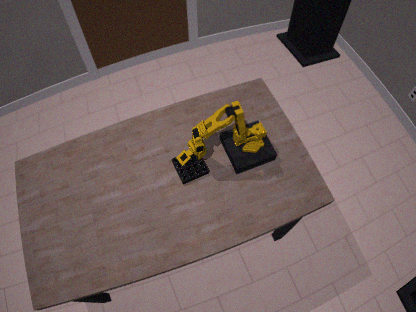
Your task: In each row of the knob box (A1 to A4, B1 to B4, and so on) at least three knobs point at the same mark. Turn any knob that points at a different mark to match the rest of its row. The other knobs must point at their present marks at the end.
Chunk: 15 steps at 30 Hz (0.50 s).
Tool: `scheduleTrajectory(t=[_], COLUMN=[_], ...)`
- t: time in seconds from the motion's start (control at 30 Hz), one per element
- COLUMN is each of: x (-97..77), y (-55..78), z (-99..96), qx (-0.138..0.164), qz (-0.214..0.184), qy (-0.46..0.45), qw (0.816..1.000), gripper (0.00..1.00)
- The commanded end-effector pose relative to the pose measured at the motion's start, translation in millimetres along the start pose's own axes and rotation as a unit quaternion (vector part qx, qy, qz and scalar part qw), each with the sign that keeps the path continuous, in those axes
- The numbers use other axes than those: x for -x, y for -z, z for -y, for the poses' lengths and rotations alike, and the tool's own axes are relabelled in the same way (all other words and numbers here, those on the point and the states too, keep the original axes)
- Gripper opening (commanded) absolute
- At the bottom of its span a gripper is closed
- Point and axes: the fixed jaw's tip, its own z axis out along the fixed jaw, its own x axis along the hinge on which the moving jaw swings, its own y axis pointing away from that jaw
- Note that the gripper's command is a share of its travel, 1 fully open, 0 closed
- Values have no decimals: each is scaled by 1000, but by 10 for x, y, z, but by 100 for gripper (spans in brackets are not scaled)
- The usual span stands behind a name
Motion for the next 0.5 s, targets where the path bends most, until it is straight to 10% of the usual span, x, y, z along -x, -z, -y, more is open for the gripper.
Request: scheduleTrajectory(t=[0.0, 0.47], x=[-45, -59], y=[-32, -32], z=[3, 6], qx=[5, 6], qz=[-12, -11], qy=[18, 140], qw=[1000, 990], gripper=[1, 1])
